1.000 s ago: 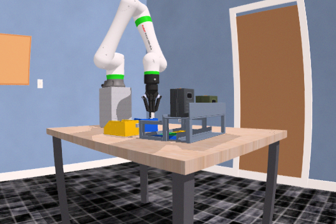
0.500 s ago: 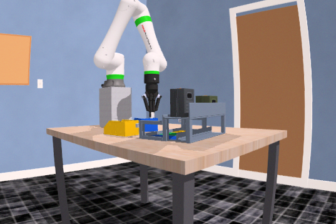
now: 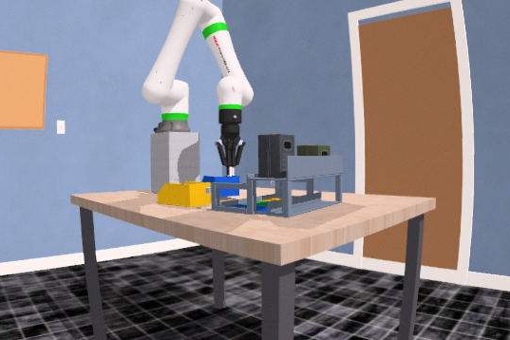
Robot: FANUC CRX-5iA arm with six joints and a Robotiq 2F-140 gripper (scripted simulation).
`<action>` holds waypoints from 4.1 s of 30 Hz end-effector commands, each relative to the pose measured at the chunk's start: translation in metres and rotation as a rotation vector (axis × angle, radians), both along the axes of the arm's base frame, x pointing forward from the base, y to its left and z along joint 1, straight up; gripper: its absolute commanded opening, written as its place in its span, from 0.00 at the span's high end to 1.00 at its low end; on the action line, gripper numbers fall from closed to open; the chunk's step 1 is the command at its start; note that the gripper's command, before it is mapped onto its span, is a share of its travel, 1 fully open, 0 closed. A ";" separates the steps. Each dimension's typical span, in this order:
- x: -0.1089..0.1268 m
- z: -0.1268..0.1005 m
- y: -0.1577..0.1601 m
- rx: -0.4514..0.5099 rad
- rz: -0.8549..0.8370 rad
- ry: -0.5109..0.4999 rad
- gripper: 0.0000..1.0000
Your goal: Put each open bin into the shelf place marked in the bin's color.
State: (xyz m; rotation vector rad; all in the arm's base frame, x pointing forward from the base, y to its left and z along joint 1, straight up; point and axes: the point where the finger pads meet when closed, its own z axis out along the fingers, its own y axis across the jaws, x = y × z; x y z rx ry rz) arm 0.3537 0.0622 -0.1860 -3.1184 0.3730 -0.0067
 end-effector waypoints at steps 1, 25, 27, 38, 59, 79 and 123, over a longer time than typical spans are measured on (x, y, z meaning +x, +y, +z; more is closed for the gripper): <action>0.000 0.004 0.000 0.000 0.000 0.000 1.00; 0.000 0.016 0.000 0.000 0.000 0.000 1.00; 0.000 0.016 0.000 0.000 0.000 0.000 1.00; 0.000 0.016 0.000 0.000 0.000 0.000 1.00; 0.006 0.016 -0.005 0.000 0.031 0.000 1.00; 0.024 0.016 -0.020 -0.001 0.134 0.000 1.00; 0.077 0.016 -0.064 -0.002 0.430 0.000 1.00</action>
